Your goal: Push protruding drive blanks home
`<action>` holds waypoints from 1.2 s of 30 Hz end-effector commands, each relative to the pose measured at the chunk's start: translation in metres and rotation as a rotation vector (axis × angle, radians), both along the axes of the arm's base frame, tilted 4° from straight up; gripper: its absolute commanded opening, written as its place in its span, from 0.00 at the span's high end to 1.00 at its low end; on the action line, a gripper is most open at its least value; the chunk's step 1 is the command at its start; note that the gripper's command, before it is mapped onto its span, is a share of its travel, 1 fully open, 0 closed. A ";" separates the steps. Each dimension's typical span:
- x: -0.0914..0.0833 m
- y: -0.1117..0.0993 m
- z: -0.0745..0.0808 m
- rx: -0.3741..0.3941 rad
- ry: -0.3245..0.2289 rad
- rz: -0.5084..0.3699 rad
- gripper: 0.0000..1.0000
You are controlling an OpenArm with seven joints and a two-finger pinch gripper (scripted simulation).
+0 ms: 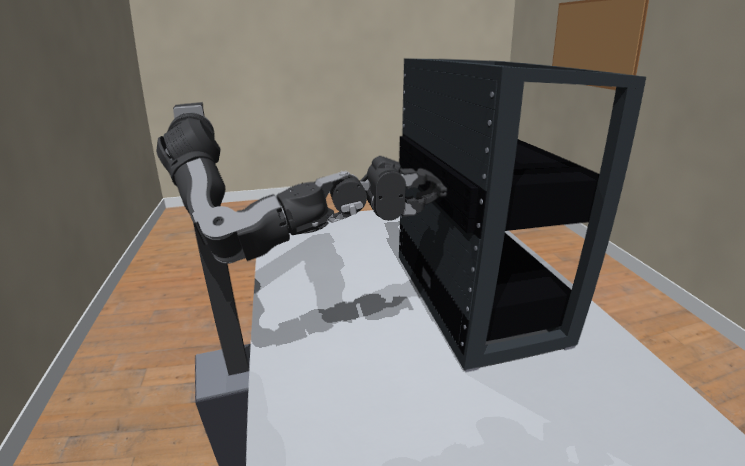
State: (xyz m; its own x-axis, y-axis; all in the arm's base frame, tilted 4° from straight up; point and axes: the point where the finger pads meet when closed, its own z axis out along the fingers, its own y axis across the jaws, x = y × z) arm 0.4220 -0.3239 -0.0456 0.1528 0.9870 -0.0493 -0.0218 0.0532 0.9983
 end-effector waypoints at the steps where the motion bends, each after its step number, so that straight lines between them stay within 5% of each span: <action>1: 0.000 0.002 0.001 -0.003 0.002 0.006 1.00; 36: 0.020 -0.001 0.002 -0.003 0.003 0.007 1.00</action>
State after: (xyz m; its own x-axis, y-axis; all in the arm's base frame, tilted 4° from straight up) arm 0.4419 -0.3257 -0.0450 0.1510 0.9873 -0.0496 -0.0203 0.0532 0.9984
